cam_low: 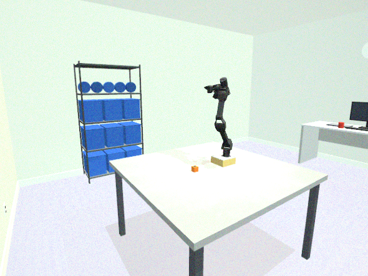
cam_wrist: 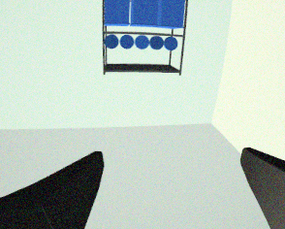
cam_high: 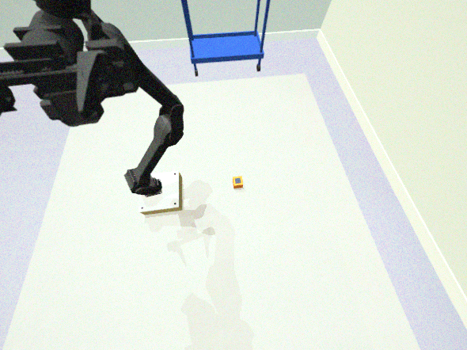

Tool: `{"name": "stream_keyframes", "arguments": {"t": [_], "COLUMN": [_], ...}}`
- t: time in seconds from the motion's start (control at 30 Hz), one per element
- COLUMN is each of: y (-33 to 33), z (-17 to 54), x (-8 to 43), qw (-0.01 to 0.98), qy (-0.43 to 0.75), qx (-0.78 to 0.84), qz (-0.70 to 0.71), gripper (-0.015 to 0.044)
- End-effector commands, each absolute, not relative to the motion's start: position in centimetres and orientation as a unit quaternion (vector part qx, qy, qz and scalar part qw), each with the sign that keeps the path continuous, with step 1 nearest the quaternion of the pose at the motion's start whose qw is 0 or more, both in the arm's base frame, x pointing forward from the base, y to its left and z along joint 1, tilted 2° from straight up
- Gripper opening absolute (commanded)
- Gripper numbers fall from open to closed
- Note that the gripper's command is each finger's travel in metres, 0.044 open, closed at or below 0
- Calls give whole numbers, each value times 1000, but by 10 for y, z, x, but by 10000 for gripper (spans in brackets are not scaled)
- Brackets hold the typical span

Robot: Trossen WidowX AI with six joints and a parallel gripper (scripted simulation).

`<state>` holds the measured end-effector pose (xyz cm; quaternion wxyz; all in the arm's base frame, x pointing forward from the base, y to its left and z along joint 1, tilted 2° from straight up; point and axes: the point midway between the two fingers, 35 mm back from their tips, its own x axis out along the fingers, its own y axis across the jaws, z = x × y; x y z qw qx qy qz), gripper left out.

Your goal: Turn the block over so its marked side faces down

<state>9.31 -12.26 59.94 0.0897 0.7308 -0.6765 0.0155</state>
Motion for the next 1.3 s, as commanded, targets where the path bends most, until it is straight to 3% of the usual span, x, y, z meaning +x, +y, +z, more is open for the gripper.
{"name": "stream_keyframes", "arguments": {"t": [0.0,0.33,0.63,0.97,1.27], "y": [-123,-156,-229,-306,-320], "z": [600,591,549,461,383], "x": [92,27,23,93,176], "qw": [85,-200,-493,-768,-875], "qy": [-675,-560,-423,-332,-331], "qx": [733,771,699,482,299], "qz": [20,227,299,261,189], "gripper": [426,440,440,440,440]}}
